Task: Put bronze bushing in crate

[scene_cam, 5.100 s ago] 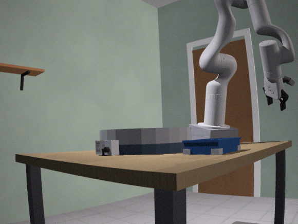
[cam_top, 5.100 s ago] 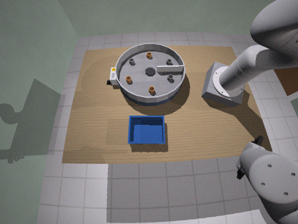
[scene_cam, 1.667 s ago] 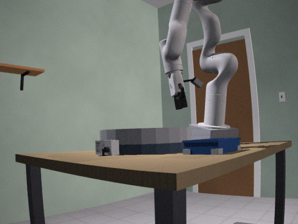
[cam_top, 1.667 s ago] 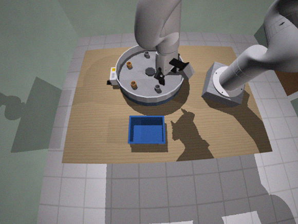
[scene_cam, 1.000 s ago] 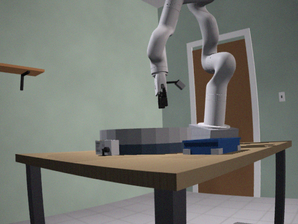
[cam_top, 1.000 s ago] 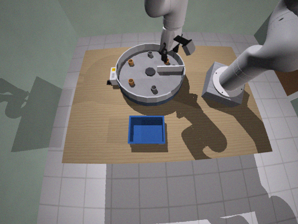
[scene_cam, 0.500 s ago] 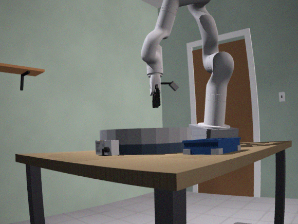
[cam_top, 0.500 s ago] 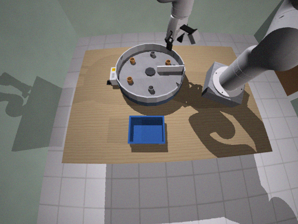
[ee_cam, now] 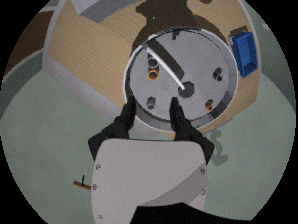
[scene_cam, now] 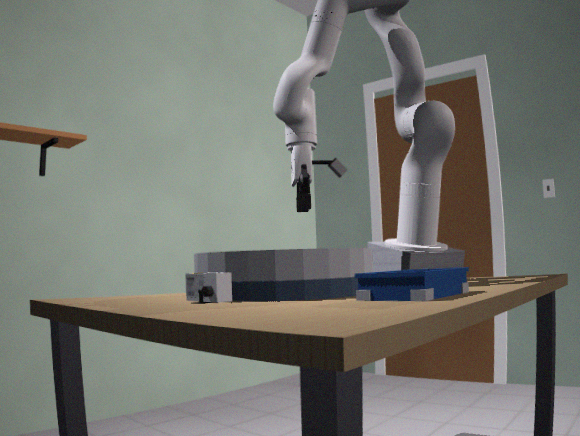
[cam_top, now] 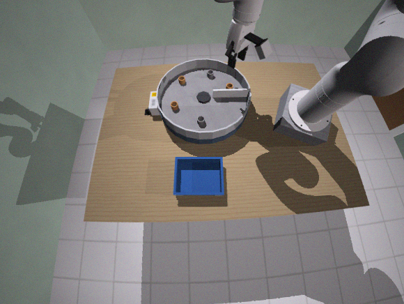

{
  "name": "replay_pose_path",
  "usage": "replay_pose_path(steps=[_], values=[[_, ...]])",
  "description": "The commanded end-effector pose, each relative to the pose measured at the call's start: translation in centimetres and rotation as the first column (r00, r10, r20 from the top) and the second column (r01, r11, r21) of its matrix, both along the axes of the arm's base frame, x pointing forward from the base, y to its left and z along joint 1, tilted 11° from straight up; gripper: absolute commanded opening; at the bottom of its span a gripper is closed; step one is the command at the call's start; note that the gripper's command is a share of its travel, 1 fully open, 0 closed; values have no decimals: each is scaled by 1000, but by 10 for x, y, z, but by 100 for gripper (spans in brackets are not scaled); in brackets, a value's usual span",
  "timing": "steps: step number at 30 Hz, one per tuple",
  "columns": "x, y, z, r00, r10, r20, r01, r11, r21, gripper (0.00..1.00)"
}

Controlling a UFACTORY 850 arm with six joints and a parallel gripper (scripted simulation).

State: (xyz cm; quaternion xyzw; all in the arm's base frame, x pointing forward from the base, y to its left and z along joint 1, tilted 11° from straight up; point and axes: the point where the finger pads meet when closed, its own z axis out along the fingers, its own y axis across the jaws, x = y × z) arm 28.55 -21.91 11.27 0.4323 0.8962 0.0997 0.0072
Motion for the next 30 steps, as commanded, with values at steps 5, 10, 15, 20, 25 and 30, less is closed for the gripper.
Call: replay_pose_path(steps=[5, 10, 15, 20, 25, 30], values=[[1, -1, 0, 1000, 0, 1, 0, 1000, -1, 12], [1, -1, 0, 1000, 0, 1, 0, 1000, -1, 12], [1, -1, 0, 1000, 0, 1, 0, 1000, -1, 12], [1, -1, 0, 1000, 0, 1, 0, 1000, -1, 12], [1, -1, 0, 1000, 0, 1, 0, 1000, -1, 12], [1, -1, 0, 1000, 0, 1, 0, 1000, -1, 13]])
